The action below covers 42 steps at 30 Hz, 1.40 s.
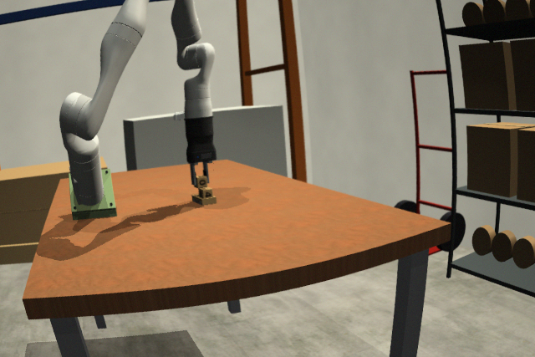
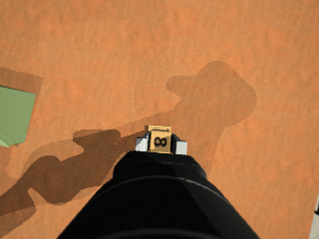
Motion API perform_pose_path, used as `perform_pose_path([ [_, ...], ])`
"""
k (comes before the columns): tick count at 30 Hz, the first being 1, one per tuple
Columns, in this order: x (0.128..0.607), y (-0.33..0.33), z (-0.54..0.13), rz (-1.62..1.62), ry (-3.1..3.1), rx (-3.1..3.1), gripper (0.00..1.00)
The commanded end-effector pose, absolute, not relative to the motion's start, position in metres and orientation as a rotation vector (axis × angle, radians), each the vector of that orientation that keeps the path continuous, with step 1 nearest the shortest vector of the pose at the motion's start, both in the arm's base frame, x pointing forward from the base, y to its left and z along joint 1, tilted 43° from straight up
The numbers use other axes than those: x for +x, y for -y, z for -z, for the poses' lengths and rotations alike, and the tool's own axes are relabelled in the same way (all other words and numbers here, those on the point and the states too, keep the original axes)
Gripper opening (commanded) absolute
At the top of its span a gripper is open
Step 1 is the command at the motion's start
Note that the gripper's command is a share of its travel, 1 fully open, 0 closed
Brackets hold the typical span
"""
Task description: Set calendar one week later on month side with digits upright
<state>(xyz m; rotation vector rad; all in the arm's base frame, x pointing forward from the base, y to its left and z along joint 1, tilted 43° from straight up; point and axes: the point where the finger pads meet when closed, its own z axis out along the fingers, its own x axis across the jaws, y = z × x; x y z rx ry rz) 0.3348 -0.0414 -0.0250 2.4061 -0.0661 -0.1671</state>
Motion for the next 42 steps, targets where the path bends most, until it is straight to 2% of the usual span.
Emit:
perform_pose_path([
  [1, 0.334, 0.043, 0.027, 0.169, 0.066, 2.405, 0.57],
  [42, 0.332, 0.053, 0.038, 0.169, 0.066, 2.405, 0.57],
])
